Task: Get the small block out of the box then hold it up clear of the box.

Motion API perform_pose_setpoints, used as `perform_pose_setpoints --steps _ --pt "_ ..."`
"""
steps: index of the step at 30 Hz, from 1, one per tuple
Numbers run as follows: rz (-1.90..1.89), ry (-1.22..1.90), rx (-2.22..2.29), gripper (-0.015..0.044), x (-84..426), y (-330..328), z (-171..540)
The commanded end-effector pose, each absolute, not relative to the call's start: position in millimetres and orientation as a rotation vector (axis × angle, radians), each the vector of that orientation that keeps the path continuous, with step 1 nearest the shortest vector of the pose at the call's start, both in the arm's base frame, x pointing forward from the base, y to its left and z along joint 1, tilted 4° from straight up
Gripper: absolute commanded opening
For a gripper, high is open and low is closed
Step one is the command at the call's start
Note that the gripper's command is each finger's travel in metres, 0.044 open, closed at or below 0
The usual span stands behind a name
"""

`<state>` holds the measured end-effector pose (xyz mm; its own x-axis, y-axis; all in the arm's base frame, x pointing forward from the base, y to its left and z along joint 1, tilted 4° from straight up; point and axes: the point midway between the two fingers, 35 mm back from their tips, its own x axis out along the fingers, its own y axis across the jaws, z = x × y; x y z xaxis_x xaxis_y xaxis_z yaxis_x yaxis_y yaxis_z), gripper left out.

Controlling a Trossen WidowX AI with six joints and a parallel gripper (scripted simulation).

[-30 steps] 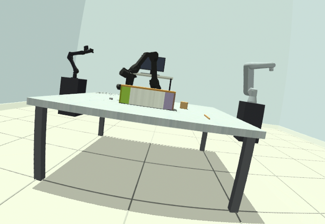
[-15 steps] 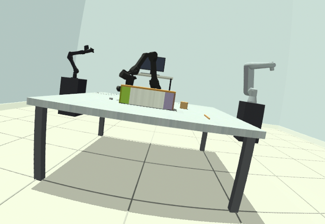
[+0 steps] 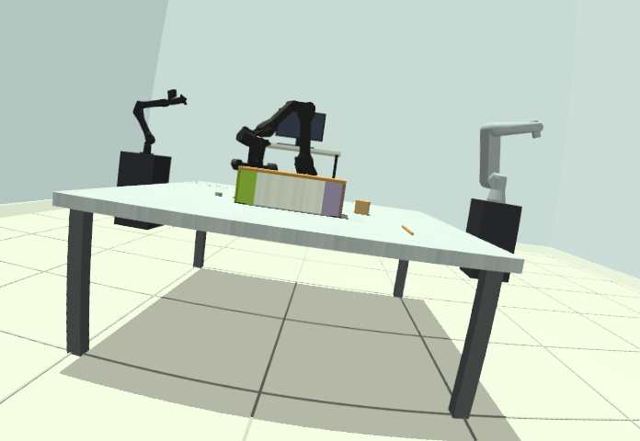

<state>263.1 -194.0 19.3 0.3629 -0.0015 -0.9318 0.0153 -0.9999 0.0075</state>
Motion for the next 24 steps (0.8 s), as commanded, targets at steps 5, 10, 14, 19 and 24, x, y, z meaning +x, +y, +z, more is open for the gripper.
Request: perform_pose_setpoints --steps 5,10,14,19,24 --pt "-1.75 -0.02 2.589 0.0 265.9 -194.6 40.7" --pt "-1.773 -0.13 2.614 0.0 264.7 -183.2 58.7" --pt "-1.784 -0.223 2.637 0.0 262.5 -173.6 73.0" --pt "-1.787 -0.343 2.67 0.0 258.3 -161.5 90.1" --pt "-1.779 -0.466 2.706 0.0 252.4 -149.5 106.3"
